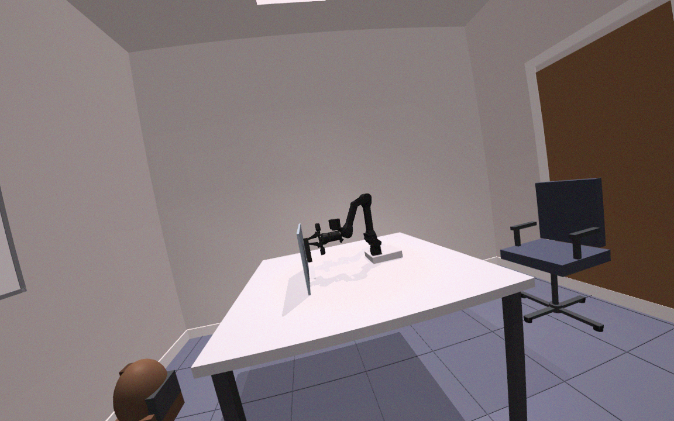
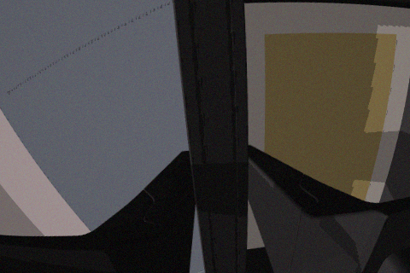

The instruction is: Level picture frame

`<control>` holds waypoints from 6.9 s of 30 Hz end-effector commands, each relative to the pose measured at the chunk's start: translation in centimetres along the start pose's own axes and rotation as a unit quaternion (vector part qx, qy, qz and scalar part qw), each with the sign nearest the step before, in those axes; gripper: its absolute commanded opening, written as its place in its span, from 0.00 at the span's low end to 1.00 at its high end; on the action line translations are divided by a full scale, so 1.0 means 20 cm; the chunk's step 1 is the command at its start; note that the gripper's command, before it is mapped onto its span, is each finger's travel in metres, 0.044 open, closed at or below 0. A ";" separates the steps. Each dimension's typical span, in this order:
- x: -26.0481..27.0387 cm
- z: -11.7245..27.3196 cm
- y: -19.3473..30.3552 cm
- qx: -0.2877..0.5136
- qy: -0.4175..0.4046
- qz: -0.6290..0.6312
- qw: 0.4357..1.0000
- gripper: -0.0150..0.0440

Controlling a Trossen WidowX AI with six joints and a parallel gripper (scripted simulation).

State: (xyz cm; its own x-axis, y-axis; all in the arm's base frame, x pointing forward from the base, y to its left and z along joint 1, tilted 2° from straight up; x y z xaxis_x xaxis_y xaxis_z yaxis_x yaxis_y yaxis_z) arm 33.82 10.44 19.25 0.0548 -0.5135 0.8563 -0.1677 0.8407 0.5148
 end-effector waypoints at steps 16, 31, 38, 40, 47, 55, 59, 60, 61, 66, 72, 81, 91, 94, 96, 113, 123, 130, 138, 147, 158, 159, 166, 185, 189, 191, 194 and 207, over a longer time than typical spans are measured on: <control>0.00 0.00 0.01 0.000 0.000 0.055 0.999 0.25; 0.00 0.00 0.01 -0.001 0.000 0.093 0.996 0.25; 0.00 0.00 0.01 -0.001 0.000 0.112 0.994 0.25; 0.00 0.00 0.01 -0.001 0.000 0.117 0.993 0.25; 0.00 0.00 0.01 -0.001 -0.001 0.135 0.991 0.25; 0.01 0.00 0.02 -0.001 -0.001 0.156 0.988 0.25; 0.01 0.00 0.02 -0.001 -0.001 0.166 0.986 0.25; 0.01 0.00 0.02 -0.002 -0.001 0.170 0.985 0.25; 0.01 0.00 0.01 -0.001 -0.001 0.160 0.987 0.30; 0.01 0.00 0.01 -0.001 -0.001 0.160 0.987 0.52; 0.01 0.00 0.01 -0.001 -0.001 0.160 0.987 0.69; 0.00 0.33 0.03 -0.001 -0.001 0.055 0.998 0.69; -0.01 0.49 0.03 -0.001 0.000 0.007 1.000 0.69; 0.03 0.56 0.07 -0.001 0.000 -0.005 1.000 0.69; 0.05 0.61 0.09 -0.002 0.000 -0.013 1.000 0.69; 0.14 0.98 0.05 -0.004 0.003 -0.071 0.997 0.69; 0.14 0.98 0.05 -0.004 0.003 -0.071 0.997 0.69; 0.14 0.98 0.05 -0.004 0.003 -0.071 0.997 0.69; 0.14 0.98 0.05 -0.004 0.003 -0.071 0.997 0.69; 0.14 0.98 0.05 -0.004 0.003 -0.071 0.997 0.69; 0.14 0.98 0.05 -0.004 0.003 -0.071 0.997 0.69; 0.14 0.98 0.05 -0.004 0.003 -0.071 0.997 0.69; 0.14 0.98 0.05 -0.004 0.003 -0.071 0.997 0.69; 0.14 0.98 0.05 -0.004 0.003 -0.071 0.997 0.69; 0.14 0.98 0.05 -0.004 0.003 -0.071 0.997 0.69; 0.14 0.98 0.05 -0.004 0.003 -0.071 0.997 0.69; 0.14 0.98 0.05 -0.004 0.003 -0.071 0.997 0.69; 0.12 0.92 0.08 -0.003 0.003 -0.047 0.999 0.69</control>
State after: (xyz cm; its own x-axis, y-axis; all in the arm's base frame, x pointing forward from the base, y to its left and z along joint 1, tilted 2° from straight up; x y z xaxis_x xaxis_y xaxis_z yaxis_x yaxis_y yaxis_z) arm 14.76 6.69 21.62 0.0749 -0.6221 0.7793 -0.1575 0.7643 0.6253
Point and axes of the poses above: the point midway between the two fingers, 35 mm back from their tips, its own z axis back along the fingers, its own x axis across the jaws, y = z × x, the point moved 4 cm from there along z, back along the fingers, and after that the axes turned 13 degrees about -z, right-handed, at the moved point
